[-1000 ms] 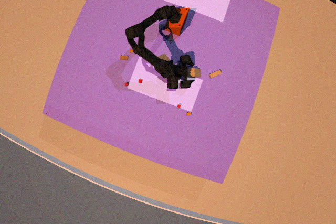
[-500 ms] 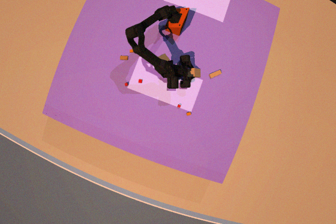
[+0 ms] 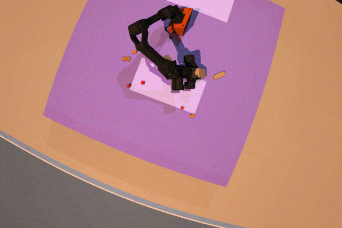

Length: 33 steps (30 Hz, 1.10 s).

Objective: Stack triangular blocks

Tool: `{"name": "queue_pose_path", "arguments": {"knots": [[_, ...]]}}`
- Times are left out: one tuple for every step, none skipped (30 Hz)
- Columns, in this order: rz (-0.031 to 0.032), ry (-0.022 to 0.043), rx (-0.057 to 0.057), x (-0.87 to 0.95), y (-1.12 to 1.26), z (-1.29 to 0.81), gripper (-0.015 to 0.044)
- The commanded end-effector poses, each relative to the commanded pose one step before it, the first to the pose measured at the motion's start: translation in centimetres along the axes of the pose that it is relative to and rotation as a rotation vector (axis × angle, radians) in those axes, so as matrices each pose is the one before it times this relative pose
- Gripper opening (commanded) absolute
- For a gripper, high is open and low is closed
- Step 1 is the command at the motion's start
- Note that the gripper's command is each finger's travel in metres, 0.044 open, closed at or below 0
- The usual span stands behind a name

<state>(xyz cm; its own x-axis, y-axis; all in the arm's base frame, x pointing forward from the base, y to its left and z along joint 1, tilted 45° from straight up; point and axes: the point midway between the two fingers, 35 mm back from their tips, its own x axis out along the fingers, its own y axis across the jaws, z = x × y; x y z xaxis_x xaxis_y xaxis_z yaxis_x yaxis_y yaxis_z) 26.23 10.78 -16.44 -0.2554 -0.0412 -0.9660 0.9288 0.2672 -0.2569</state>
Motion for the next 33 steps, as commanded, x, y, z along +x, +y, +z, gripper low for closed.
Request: {"name": "queue_pose_path", "arguments": {"knots": [[0.01502, 0.00766, 0.0023, -1.602, 0.420, -1.287, 0.0000], [0.00005, 0.00024, -0.0001, -0.346, -0.003, -0.353, 0.0000], [0.00001, 0.00025, -0.0001, -0.346, -0.011, -0.354, 0.0000], [-0.00002, 0.00025, -0.0001, -0.346, -0.020, -0.356, 0.0000], [-0.00006, 0.00025, -0.0001, -0.346, -0.028, -0.357, 0.0000], [-0.00009, 0.00025, -0.0001, -0.346, -0.036, -0.358, 0.0000], [-0.00013, 0.00025, -0.0001, -0.346, -0.045, -0.359, 0.0000], [-0.00016, 0.00025, -0.0001, -0.345, -0.053, -0.360, 0.0000], [-0.00020, 0.00025, -0.0001, -0.344, -0.061, -0.360, 0.0000], [-0.00019, 0.00021, -0.0001, -0.285, -0.057, -0.298, 0.0000], [-0.00013, 0.00012, 0.0000, -0.171, -0.037, -0.179, 0.0000], [-0.00004, 0.00004, 0.0000, -0.057, -0.013, -0.060, 0.0000], [0.00000, 0.00000, 0.0000, 0.000, 0.000, 0.000, 0.0000], [0.00000, 0.00000, 0.0000, 0.000, 0.000, 0.000, 0.0000], [0.00000, 0.00000, 0.0000, 0.000, 0.000, 0.000, 0.0000], [0.00000, 0.00000, 0.0000, 0.000, 0.000, 0.000, 0.0000], [0.00000, 0.00000, 0.0000, 0.000, 0.000, 0.000, 0.0000], [-0.00516, -0.01066, -0.0084, 0.330, -0.060, 0.155, 0.0000], [-0.00439, -0.01196, -0.0088, 0.062, -0.014, -0.027, 0.0000], [-0.00729, -0.01995, -0.0149, 0.099, -0.022, -0.047, 0.0000], [-0.00878, -0.02419, -0.0182, 0.112, -0.024, -0.059, 0.0000], [-0.00872, -0.02423, -0.0184, 0.103, -0.021, -0.061, 0.0000], [-0.00867, -0.02427, -0.0186, 0.095, -0.018, -0.064, 0.0000], [-0.00861, -0.02431, -0.0188, 0.086, -0.015, -0.066, 0.0000], [-0.00855, -0.02435, -0.0190, 0.077, -0.012, -0.067, 0.0000], [-0.00849, -0.02439, -0.0192, 0.068, -0.009, -0.069, 0.0000], [-0.00843, -0.02443, -0.0193, 0.059, -0.005, -0.070, 0.0000], [-0.00837, -0.02448, -0.0195, 0.050, -0.002, -0.071, 0.0000], [-0.00830, -0.02453, -0.0197, 0.041, 0.002, -0.072, 0.0000], [-0.00824, -0.02457, -0.0198, 0.032, 0.005, -0.073, 0.0000], [-0.00818, -0.02462, -0.0200, 0.023, 0.009, -0.073, 0.0000], [-0.00811, -0.02467, -0.0201, 0.013, 0.013, -0.073, 0.0000], [-0.00805, -0.02473, -0.0203, 0.004, 0.016, -0.073, 0.0000]]}}
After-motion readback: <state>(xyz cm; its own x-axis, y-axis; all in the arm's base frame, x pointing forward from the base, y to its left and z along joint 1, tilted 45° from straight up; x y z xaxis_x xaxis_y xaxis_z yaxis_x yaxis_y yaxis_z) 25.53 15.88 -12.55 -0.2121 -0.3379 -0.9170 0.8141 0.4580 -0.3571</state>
